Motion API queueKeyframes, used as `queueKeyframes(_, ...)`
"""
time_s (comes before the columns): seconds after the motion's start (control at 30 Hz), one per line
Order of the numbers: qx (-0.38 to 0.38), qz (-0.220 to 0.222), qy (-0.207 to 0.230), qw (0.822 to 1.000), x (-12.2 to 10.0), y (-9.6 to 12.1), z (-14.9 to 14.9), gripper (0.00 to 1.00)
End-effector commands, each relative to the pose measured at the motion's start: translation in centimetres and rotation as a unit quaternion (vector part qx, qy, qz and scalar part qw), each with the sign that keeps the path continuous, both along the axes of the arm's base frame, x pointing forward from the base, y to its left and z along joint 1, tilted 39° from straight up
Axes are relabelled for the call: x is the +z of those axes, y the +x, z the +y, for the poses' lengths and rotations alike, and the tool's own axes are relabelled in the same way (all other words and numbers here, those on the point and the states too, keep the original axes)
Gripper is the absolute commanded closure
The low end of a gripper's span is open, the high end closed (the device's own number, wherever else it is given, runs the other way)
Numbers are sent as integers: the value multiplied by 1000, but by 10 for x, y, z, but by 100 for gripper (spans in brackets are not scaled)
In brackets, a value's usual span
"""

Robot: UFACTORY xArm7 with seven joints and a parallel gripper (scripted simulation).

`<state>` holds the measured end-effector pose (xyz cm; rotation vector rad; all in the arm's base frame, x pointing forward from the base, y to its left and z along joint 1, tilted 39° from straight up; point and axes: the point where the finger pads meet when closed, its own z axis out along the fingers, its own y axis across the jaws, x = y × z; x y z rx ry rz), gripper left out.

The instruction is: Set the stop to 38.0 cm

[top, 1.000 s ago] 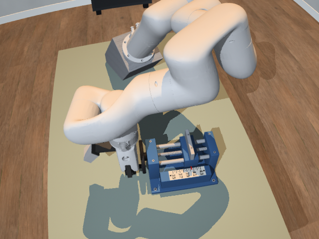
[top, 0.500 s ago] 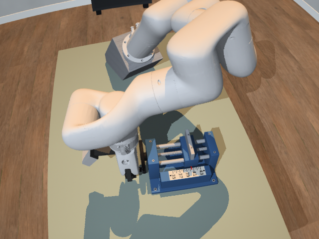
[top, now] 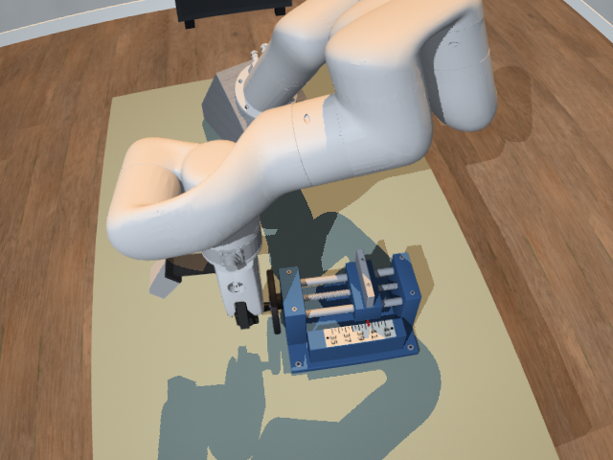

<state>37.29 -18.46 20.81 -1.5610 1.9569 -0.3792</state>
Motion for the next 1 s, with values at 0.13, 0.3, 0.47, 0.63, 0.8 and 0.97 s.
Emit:
queueKeyframes(0.13, -1, 2, -2, 1000, -7, -26, 5, 94)
queueKeyframes(0.3, -1, 2, -2, 1000, -15, -33, 8, 94)
queueKeyframes(0.47, -1, 2, -2, 1000, -21, -36, 10, 94)
queueKeyframes(0.63, -1, 2, -2, 1000, -31, -38, 13, 94)
queueKeyframes(0.8, -1, 2, -2, 1000, -42, -36, 16, 94)
queueKeyframes(0.97, -1, 2, -2, 1000, -49, -33, 18, 94)
